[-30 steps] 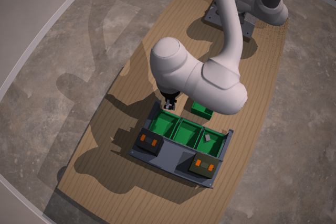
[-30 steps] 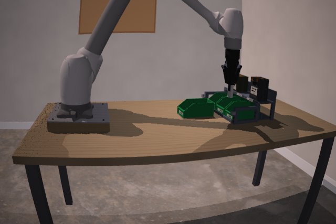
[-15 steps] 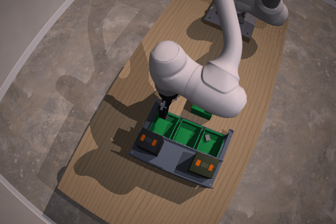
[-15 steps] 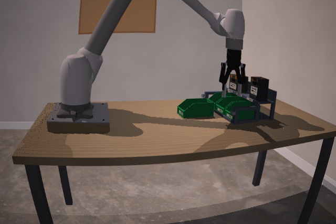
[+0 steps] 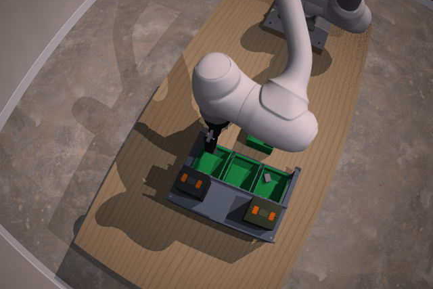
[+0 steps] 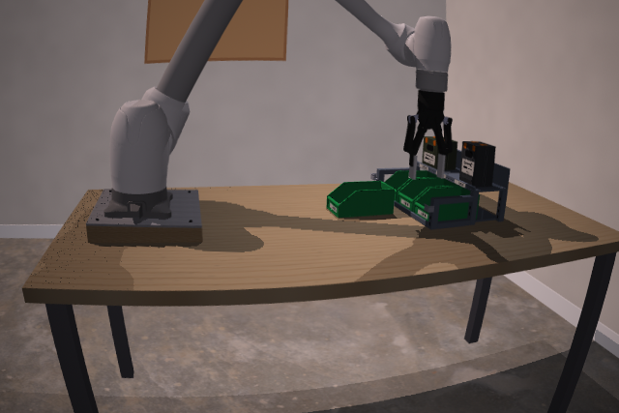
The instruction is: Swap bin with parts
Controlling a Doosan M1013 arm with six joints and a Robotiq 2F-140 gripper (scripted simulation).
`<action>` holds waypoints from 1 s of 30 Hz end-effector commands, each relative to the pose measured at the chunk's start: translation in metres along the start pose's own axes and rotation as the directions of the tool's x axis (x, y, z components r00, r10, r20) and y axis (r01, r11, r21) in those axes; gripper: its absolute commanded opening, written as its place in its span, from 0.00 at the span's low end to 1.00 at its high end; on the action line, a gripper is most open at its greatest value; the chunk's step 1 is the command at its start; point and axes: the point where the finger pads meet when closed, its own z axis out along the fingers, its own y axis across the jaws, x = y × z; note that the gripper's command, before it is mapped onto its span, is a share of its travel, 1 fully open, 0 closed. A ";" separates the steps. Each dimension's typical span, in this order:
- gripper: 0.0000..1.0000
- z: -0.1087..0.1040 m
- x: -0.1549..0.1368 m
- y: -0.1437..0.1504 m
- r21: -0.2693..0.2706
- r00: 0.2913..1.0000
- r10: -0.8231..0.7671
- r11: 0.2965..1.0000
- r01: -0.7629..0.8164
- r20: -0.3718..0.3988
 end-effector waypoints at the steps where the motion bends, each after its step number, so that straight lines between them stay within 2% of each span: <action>1: 0.62 0.000 0.000 0.000 0.000 1.000 0.000 1.000 0.000 0.000; 20: 0.62 0.004 0.000 0.000 0.000 1.000 0.000 1.000 0.000 0.000; 30: 0.62 0.018 0.000 0.000 0.000 1.000 0.000 1.000 0.000 0.000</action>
